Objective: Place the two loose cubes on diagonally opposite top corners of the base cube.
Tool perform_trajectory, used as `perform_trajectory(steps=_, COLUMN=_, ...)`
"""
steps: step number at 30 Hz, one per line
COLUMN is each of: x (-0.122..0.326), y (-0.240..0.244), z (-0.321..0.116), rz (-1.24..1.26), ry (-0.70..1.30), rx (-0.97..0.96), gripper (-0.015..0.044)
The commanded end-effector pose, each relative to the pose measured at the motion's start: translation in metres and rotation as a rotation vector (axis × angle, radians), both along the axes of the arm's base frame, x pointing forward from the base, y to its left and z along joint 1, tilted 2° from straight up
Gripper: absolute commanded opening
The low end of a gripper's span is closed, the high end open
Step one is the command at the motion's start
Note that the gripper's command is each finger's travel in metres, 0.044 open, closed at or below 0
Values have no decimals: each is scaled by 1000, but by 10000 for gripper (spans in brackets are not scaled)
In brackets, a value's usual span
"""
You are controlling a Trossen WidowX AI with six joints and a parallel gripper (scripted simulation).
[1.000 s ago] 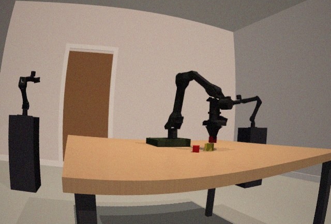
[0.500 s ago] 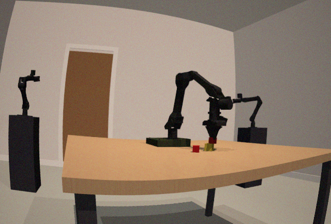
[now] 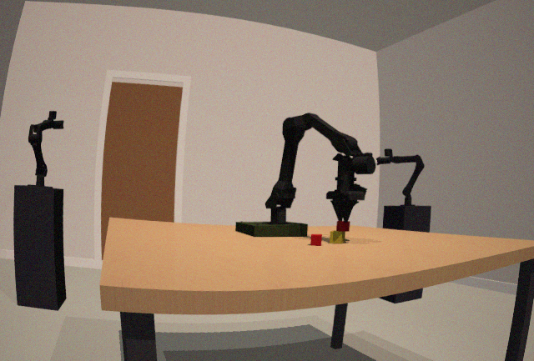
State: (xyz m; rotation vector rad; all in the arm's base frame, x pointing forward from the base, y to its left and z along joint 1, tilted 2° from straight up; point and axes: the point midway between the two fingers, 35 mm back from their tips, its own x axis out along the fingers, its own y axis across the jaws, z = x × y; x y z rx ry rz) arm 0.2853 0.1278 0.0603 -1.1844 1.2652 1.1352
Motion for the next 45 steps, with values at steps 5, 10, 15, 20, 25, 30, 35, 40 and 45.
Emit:
perform_trajectory(steps=5, x=3, y=2, z=13, rz=-1, ry=-12, rx=6, gripper=205)
perform_trajectory(steps=10, x=3, y=2, z=19, rz=-1, ry=-12, rx=6, gripper=205)
perform_trajectory(steps=15, x=3, y=2, z=21, rz=-1, ry=-12, rx=6, gripper=205)
perform_trajectory(steps=20, x=7, y=-10, z=22, rz=-39, ry=-7, rx=3, gripper=265)
perform_trajectory(steps=25, x=23, y=-49, z=37, rz=-178, ry=-15, rx=4, gripper=265)
perform_trajectory(steps=30, x=33, y=-90, z=52, rz=-317, ry=-22, rx=4, gripper=265)
perform_trajectory(steps=35, x=36, y=-111, z=59, rz=-384, ry=-26, rx=4, gripper=265)
perform_trajectory(steps=40, x=38, y=-112, z=28, rz=-384, ry=-26, rx=4, gripper=265)
perform_trajectory(steps=45, x=37, y=-113, z=-3, rz=-384, ry=-26, rx=4, gripper=265)
